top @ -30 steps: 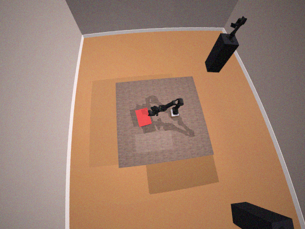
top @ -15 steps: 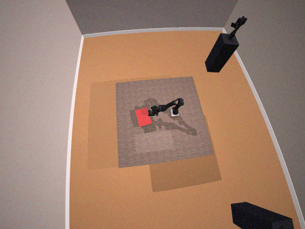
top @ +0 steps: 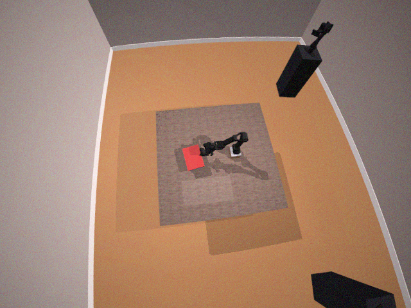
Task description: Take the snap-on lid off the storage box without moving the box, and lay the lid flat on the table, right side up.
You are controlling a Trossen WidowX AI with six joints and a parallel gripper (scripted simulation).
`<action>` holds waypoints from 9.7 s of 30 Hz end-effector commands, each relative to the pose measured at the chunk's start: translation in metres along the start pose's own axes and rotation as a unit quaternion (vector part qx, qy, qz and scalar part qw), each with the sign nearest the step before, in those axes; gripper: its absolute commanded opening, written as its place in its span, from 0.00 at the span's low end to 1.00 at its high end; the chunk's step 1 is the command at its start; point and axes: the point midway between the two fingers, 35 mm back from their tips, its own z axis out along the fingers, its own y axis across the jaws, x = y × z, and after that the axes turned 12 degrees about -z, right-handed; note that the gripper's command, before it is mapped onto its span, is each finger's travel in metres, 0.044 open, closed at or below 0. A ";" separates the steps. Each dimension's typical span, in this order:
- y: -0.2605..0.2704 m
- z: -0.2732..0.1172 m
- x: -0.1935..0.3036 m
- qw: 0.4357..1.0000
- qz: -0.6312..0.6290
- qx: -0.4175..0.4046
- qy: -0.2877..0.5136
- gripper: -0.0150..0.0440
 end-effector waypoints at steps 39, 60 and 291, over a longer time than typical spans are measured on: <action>0.004 -0.001 -0.001 1.000 0.000 -0.002 0.000 0.25; 0.005 0.001 -0.001 1.000 0.000 -0.002 0.000 0.25; 0.131 -0.074 0.114 1.000 0.006 -0.004 0.001 0.25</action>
